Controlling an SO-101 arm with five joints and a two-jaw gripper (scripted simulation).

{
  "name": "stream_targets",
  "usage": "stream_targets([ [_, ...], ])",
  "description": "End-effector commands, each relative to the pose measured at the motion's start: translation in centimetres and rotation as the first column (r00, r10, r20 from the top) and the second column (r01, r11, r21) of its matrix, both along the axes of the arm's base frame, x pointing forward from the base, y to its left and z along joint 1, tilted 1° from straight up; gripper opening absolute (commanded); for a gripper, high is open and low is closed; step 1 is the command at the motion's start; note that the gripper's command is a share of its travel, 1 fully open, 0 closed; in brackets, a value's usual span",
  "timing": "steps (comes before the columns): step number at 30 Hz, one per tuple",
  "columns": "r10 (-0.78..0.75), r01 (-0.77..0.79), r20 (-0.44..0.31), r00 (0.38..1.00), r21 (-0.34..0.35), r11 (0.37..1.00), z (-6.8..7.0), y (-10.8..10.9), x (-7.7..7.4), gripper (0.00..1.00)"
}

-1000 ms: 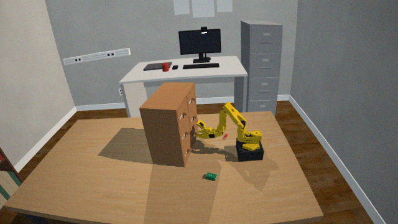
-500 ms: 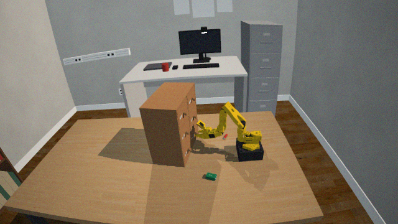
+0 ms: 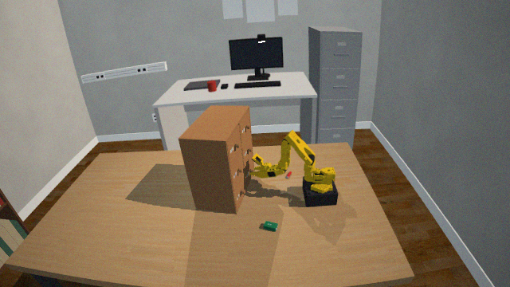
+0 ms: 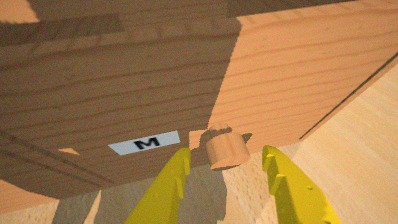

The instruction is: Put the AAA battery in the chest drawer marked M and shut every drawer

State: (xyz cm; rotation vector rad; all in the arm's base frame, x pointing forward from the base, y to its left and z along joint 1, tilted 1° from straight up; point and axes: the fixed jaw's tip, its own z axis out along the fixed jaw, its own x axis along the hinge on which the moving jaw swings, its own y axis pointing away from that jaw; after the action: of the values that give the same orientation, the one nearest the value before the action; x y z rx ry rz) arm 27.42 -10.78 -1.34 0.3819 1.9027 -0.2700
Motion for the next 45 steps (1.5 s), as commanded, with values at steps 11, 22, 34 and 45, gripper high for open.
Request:
stream_targets([
  [11,0.004,-0.004,0.004,1.000,0.007,1.000,0.23,0.16,0.16,0.21],
  [22,0.004,-0.004,0.004,1.000,0.007,1.000,0.33,0.15,0.19,0.21],
  [34,0.004,-0.004,0.004,1.000,0.007,1.000,0.33,0.15,0.19,0.21],
  [45,0.004,-0.004,0.004,1.000,0.007,1.000,0.51,0.13,0.23,0.21],
])
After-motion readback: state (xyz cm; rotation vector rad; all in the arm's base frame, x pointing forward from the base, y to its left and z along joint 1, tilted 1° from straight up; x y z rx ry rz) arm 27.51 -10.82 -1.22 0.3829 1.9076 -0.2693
